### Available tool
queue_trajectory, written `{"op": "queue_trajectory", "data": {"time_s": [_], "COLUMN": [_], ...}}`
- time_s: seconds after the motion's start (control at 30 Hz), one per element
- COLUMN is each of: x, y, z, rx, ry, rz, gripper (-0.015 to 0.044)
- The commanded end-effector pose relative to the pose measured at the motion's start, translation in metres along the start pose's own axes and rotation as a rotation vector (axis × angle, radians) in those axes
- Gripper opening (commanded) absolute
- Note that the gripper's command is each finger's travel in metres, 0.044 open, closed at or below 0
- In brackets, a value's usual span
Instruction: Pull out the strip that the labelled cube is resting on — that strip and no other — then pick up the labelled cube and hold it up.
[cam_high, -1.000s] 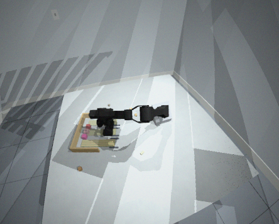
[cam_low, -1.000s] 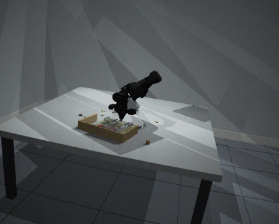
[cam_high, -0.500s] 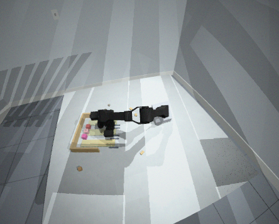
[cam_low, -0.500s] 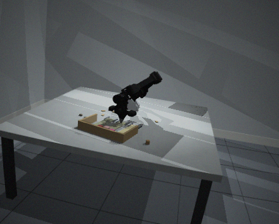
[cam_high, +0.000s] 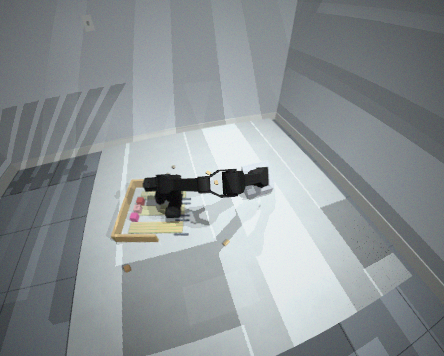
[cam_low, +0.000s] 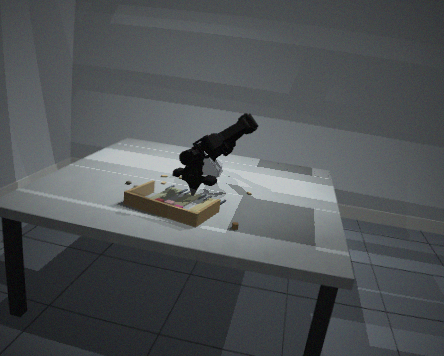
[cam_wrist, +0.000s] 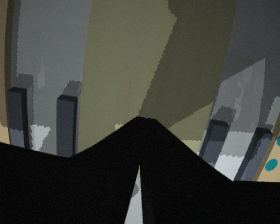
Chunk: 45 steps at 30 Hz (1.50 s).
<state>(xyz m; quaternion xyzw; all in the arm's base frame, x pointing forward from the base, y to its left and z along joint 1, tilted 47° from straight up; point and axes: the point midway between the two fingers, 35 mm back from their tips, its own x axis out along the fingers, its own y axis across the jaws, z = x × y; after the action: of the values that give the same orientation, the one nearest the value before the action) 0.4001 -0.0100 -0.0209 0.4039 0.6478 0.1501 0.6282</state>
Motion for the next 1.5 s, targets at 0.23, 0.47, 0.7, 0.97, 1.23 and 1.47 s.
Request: {"op": "queue_trajectory", "data": {"time_s": [0.23,0.47,0.7,0.97,1.23,1.47], "x": [0.0019,0.0024,0.0031,0.0039,0.0047,0.0054], "y": [0.0008,0.0008,0.0008,0.0008,0.0008,0.0008], "z": [-0.0005,-0.0005,-0.0005,-0.0002,0.0002,0.0006], "rx": [0.002,0.002,0.002,0.002,0.002,0.002], "ry": [0.003,0.003,0.003,0.003,0.003,0.003], "rz": [0.004,0.004,0.004,0.004,0.004,0.004], "gripper": [0.0,0.0,0.0,0.0,0.0,0.0]}}
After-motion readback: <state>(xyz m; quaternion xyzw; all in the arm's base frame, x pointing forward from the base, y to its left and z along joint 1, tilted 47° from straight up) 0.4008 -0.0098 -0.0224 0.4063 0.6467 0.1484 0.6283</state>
